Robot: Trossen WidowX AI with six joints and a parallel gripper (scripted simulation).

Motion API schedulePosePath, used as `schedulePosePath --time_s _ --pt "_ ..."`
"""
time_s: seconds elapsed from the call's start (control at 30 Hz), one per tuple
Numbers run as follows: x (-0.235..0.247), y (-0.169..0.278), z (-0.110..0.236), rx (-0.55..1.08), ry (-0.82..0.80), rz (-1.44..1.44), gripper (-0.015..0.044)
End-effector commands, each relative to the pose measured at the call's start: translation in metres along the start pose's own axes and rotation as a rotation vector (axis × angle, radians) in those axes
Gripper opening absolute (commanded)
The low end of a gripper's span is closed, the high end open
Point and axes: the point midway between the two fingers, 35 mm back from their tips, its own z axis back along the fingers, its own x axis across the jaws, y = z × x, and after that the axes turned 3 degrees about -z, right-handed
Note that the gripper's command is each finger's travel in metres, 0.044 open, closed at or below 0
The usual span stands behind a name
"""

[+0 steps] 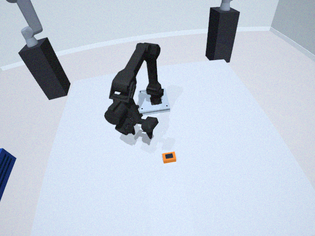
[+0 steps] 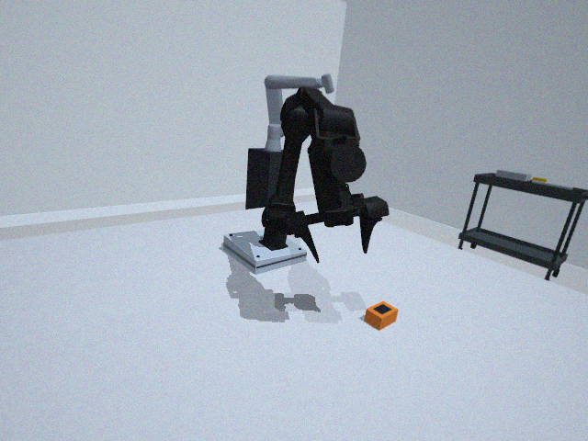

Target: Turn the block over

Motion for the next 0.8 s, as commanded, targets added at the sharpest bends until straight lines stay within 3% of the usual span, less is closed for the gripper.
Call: schedulePosePath --time_s 0.0,0.23,0.4,0.53,0.77 --pt "0.038 0.007 -0.034 0.065 0.096 0.248 0.0440" --pt "0.098 0.031 -0.084 0.143 0.235 0.620 0.0440" --pt "0.100 0.031 -0.085 0.145 0.238 0.629 0.0440" --pt "0.091 0.033 -0.116 0.145 0.238 0.629 0.0440" --pt "0.089 0.034 -0.123 0.145 0.238 0.629 0.0440"
